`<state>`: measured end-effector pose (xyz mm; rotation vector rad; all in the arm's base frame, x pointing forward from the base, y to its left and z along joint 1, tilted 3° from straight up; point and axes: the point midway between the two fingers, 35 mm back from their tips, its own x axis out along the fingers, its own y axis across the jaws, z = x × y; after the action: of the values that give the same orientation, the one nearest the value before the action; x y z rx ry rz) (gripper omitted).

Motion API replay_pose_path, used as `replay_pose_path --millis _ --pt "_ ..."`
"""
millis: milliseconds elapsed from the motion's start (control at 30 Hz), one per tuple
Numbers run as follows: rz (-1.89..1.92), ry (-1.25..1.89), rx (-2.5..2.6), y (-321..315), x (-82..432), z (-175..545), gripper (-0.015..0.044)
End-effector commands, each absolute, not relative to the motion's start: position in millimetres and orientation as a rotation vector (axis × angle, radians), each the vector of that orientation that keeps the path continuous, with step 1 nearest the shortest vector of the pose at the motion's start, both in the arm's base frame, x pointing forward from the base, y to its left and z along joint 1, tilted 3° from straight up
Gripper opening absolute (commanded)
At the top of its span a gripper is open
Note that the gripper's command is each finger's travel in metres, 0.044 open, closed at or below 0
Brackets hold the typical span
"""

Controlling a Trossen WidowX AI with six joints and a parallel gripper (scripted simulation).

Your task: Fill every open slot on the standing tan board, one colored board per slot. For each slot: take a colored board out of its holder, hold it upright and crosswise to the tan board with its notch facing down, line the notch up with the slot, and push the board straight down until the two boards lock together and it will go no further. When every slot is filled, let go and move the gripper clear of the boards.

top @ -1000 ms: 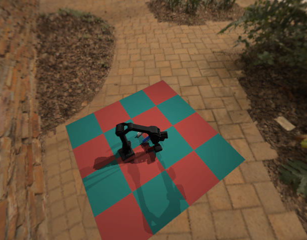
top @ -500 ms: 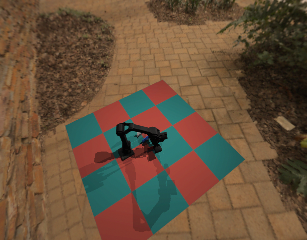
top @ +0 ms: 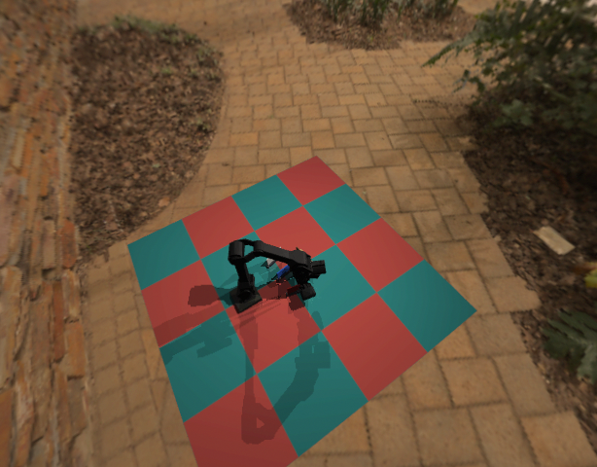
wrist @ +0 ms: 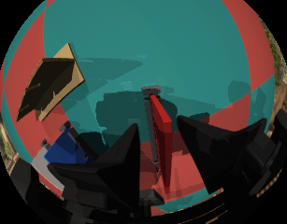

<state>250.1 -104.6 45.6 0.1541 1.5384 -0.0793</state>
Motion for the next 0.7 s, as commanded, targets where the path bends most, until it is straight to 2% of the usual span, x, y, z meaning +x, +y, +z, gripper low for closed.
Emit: replay_pose_path --millis 0,67,267,400,667 --pt "-0.083 1.553 0.160 -103.9 248.0 37.3 0.0182" --pt "-0.083 1.553 0.160 -103.8 248.0 36.5 0.0182" --pt "-0.083 1.553 0.160 -103.8 248.0 36.5 0.0025" --pt "-0.083 1.553 0.160 -103.8 248.0 36.5 0.0000" --pt "-0.083 1.553 0.160 -103.9 248.0 37.7 0.0000"
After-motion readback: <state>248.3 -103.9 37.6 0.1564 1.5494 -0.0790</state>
